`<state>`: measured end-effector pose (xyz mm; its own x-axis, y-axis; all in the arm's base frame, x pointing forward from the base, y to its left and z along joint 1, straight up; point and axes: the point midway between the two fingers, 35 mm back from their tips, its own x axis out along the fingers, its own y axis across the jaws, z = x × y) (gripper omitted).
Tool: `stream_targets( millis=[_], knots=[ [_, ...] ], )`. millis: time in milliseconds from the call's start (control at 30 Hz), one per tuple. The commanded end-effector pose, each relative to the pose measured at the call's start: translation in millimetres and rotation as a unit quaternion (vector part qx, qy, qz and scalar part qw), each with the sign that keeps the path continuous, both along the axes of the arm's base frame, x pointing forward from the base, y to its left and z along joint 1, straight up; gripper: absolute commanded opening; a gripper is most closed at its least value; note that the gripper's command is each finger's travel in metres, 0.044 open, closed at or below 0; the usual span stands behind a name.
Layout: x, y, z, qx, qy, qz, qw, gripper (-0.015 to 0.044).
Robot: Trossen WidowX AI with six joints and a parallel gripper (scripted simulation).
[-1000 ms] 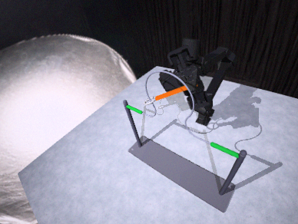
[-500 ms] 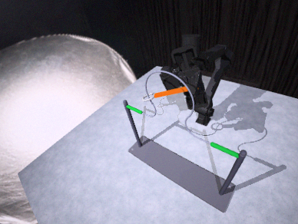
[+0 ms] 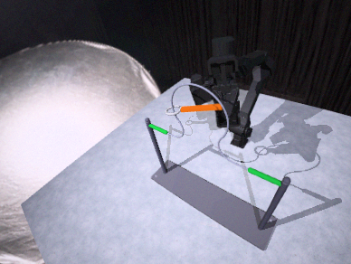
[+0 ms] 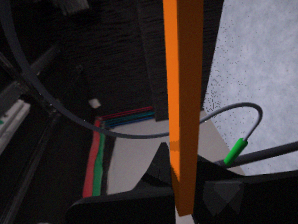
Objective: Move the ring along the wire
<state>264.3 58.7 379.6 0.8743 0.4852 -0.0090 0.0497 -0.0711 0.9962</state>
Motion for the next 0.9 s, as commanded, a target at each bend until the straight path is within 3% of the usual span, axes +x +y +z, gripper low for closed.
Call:
stream_targets(
  millis=[0, 867],
  knots=[
    [1, 0, 0, -0.029, 0.000, -0.002, 1.000, -0.0150],
    [1, -2, -14, -0.193, 0.017, -0.005, 0.981, -0.0150]
  ],
)
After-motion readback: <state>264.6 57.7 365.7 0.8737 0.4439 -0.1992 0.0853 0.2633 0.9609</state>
